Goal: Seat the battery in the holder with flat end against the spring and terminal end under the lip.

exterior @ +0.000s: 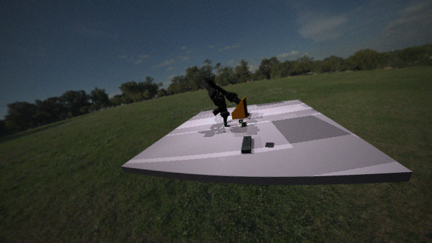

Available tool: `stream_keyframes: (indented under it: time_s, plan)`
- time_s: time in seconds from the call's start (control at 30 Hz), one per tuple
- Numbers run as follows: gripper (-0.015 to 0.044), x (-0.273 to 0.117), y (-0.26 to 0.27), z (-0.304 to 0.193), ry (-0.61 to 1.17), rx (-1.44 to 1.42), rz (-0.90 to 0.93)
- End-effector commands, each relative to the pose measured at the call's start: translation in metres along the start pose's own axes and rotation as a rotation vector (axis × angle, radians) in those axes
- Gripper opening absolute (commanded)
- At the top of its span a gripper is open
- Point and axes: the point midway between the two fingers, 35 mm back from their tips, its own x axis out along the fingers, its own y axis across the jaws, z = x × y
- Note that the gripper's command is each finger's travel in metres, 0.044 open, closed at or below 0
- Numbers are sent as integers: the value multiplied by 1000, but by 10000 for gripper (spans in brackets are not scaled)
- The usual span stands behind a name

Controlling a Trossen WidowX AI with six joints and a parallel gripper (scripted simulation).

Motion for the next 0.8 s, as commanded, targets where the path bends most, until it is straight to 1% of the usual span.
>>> stream_keyframes:
  time_s: [0.0, 0.77]
  plan:
    - [0, 0, -8, 2, -6, 0, -2]
    - [0, 1, -45, 1, -6, -2, -3]
